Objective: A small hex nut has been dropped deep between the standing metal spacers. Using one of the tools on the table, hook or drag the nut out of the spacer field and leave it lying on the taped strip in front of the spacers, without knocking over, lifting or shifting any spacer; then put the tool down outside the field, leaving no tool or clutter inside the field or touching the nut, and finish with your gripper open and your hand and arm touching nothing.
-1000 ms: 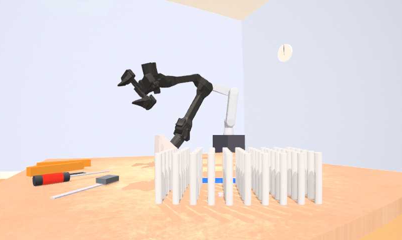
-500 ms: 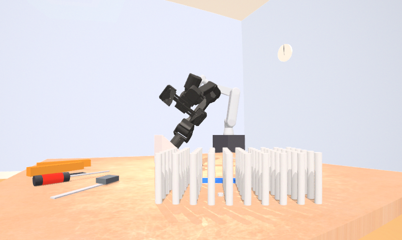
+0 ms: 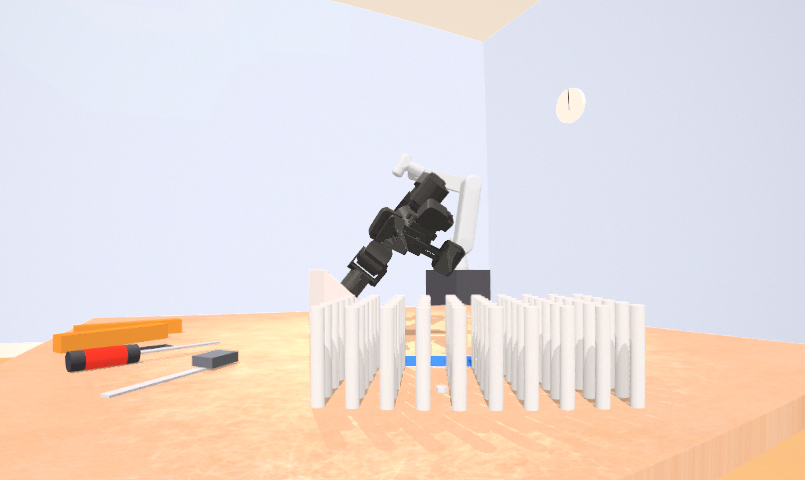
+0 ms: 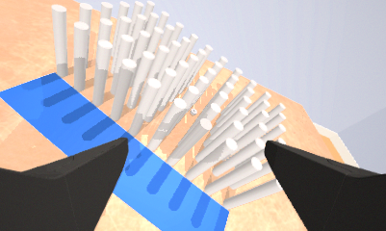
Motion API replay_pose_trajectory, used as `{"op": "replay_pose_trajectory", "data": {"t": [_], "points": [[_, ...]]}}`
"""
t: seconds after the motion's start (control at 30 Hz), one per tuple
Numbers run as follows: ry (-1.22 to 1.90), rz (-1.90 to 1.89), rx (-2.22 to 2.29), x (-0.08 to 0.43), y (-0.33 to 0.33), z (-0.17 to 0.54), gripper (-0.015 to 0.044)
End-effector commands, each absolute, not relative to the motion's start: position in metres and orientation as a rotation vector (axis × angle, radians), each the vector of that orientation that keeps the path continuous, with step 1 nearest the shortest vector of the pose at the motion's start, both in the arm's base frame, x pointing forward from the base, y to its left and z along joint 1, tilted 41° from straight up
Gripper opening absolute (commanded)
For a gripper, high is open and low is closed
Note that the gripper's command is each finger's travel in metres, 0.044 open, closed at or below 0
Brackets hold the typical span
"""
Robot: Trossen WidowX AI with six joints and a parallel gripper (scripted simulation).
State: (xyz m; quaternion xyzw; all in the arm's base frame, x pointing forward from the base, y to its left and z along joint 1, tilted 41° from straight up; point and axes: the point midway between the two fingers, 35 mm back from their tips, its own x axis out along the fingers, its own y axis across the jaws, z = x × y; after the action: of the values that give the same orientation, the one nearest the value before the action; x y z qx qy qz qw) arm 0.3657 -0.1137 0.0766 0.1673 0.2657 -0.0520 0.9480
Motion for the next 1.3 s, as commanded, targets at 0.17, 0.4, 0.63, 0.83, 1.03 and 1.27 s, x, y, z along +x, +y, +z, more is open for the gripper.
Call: {"op": "replay_pose_trajectory", "data": {"t": [0.17, 0.4, 0.63, 0.83, 1.03, 1.27], "points": [[0.540, -0.108, 0.345, 0.366, -0.113, 0.077, 0.0440], [0.540, -0.108, 0.345, 0.366, -0.113, 0.077, 0.0440], [0.540, -0.108, 0.345, 0.366, -0.113, 0.077, 0.0440], [0.558, -0.065, 0.288, 0.369, -0.105, 0.078, 0.0440], [0.634, 0.344, -0.223, 0.389, -0.036, 0.097, 0.0440], [0.532, 0.791, -0.771, 0.387, 0.038, 0.129, 0.0440]]}}
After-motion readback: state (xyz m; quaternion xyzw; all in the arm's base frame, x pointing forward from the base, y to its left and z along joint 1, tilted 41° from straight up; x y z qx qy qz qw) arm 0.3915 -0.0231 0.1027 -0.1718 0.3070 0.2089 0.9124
